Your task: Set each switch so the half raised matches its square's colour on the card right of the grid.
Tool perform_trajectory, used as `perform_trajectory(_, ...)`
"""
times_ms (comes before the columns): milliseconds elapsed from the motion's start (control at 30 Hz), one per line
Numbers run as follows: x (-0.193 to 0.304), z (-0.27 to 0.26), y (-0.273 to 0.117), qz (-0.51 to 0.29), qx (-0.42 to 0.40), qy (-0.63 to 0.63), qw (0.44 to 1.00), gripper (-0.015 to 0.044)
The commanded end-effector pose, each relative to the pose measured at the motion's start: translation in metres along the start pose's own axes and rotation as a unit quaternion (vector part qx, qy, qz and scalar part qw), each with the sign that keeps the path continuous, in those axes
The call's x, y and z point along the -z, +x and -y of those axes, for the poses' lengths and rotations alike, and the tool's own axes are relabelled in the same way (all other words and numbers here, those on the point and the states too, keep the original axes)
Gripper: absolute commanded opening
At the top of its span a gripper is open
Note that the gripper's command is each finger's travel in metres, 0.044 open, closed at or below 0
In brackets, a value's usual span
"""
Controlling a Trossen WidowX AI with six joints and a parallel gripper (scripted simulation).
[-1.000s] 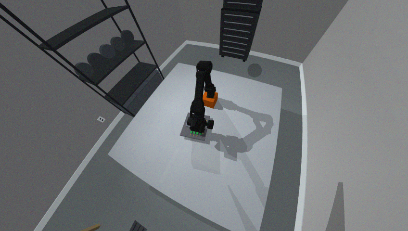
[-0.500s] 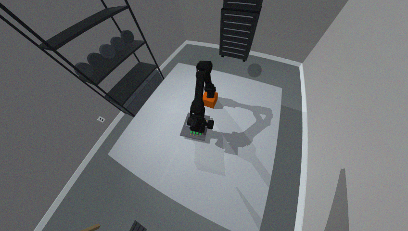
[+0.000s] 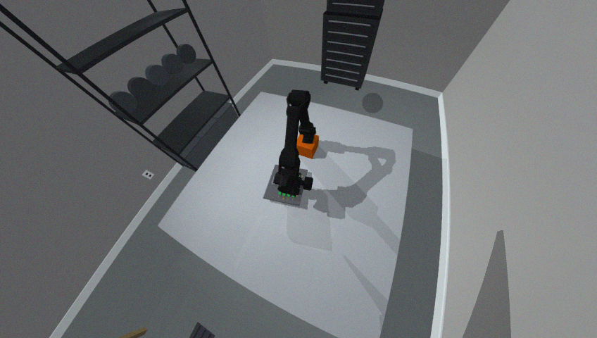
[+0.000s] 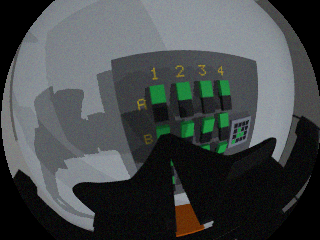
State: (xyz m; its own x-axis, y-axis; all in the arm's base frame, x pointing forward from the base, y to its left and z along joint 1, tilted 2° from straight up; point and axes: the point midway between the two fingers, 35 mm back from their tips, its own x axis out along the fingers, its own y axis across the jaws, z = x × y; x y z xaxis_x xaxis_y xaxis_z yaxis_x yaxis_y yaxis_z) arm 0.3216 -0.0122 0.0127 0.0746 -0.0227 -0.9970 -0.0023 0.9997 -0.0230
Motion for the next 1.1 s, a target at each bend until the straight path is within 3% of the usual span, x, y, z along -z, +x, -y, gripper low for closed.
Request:
perform_trajectory(0, 0.0045, 0.0002, 0.0094, -0.010, 0.001, 0.002, 1.000, 0.0000)
perform_trajectory(1067, 0.0046, 0.0002, 0.0169, -0.010, 0.001, 0.002, 1.000, 0.0000)
